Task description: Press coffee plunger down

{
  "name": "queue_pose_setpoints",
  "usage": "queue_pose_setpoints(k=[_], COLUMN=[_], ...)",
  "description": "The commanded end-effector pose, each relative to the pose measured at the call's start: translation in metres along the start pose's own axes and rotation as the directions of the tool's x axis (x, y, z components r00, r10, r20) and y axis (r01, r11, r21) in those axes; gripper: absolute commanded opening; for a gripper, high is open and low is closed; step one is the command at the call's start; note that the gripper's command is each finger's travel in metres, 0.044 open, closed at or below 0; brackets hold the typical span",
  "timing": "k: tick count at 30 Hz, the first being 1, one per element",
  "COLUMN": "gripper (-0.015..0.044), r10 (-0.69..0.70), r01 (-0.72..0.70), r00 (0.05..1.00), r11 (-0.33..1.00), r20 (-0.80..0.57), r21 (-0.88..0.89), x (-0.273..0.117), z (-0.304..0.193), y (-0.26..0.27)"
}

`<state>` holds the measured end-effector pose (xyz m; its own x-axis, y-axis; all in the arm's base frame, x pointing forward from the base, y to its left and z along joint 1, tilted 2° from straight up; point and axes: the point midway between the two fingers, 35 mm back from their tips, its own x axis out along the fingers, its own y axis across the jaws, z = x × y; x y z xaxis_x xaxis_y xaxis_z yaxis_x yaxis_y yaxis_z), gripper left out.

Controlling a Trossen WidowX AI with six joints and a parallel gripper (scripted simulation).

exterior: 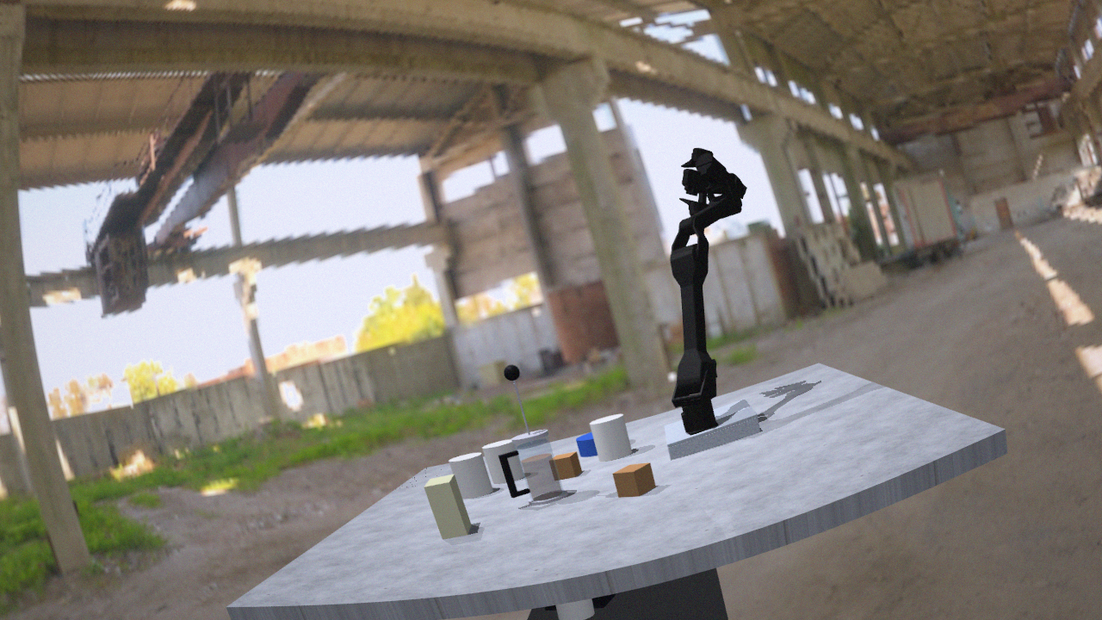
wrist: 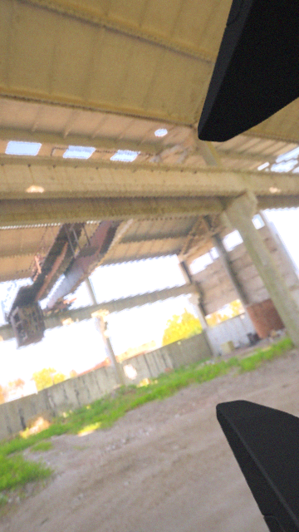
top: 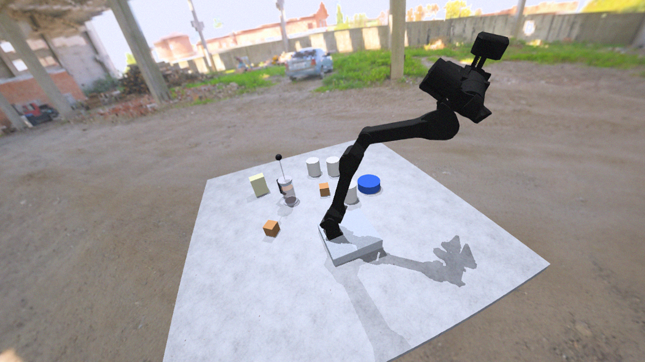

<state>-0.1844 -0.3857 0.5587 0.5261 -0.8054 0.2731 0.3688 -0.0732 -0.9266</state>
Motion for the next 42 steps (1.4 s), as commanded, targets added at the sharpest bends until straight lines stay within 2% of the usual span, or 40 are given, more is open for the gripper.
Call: queue_pose_setpoints(k=[1, 6, 12, 16, 23, 27, 33, 42], gripper=[0.0440, 0.0440, 0.0440, 0.0440, 0.0440, 0.0440, 0.0440, 0.0440], r10=[-0.016, -0.019, -0.027, -0.023, 0.029, 0.056, 0.137, 0.343], r01=[0.013, -0.015, -0.097, -0.158, -0.344, -0.417, -0.542, -0.721], r00=[0.997, 0.987, 0.960, 0.946, 0.905, 0.881, 0.834, 0.671], r11=[0.999, 0.978, 0.900, 0.837, 0.637, 0.560, 0.385, 0.097], r20=[0.079, 0.158, 0.278, 0.322, 0.425, 0.469, 0.535, 0.657], r21=[0.049, 0.206, 0.424, 0.525, 0.689, 0.716, 0.747, 0.686], x=[0.033, 0.070, 0.125, 0.140, 0.163, 0.160, 0.143, 0.067], z=[0.042, 0.082, 0.157, 0.197, 0.296, 0.327, 0.400, 0.509], y=[0.002, 0.015, 0.048, 0.064, 0.116, 0.132, 0.172, 0.243])
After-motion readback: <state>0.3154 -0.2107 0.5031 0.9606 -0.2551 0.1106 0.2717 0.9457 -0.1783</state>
